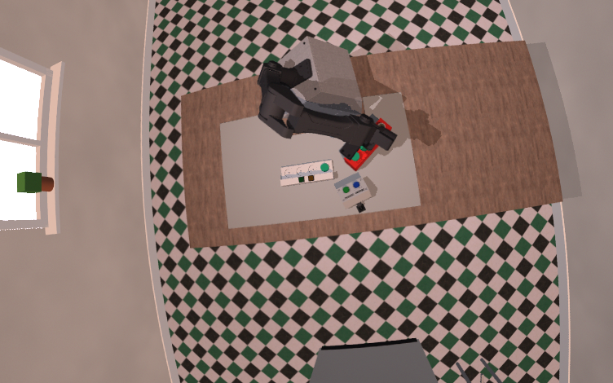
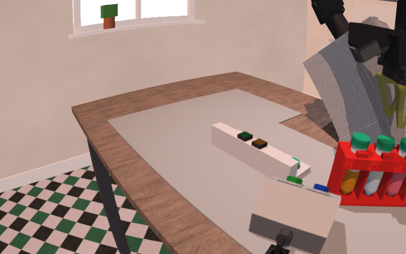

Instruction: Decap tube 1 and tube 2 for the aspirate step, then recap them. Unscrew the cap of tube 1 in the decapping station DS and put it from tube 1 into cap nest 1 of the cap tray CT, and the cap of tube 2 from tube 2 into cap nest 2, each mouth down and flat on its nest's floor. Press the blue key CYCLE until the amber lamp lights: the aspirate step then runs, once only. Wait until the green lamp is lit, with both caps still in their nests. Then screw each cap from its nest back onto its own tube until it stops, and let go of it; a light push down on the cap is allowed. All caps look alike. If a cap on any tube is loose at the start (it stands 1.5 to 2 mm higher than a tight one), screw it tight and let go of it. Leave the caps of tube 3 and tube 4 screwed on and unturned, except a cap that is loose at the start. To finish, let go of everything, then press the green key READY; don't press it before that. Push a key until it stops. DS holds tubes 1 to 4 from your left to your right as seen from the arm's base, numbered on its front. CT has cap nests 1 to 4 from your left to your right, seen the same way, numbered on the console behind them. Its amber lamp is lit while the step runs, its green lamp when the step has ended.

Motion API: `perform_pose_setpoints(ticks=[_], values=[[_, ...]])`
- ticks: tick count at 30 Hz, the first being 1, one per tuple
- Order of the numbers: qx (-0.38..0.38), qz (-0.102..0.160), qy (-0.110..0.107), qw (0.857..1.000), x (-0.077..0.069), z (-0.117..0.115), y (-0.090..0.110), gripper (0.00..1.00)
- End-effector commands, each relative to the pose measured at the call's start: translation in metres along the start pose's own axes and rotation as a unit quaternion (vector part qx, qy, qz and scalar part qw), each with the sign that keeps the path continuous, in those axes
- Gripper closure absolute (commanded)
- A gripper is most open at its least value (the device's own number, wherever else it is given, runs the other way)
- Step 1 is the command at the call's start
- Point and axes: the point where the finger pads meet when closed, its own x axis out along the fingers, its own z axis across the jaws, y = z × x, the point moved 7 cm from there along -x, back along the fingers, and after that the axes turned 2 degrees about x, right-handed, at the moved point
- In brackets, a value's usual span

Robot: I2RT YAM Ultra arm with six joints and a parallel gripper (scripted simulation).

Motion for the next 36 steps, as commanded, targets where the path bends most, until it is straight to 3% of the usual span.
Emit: perform_pose_setpoints(ticks=[1,3,15,25,36], values=[[0.015,0.001,-0.002,1.0,-0.007,0.007,0.026,0.51],[0.015,0.001,-0.002,1.0,-0.007,0.013,0.041,0.51],[0.015,0.001,-0.002,1.0,-0.007,0.013,0.041,0.51],[0.015,0.001,-0.002,1.0,0.023,0.012,0.041,0.51],[0.015,0.001,-0.002,1.0,0.029,0.012,0.041,0.51]])
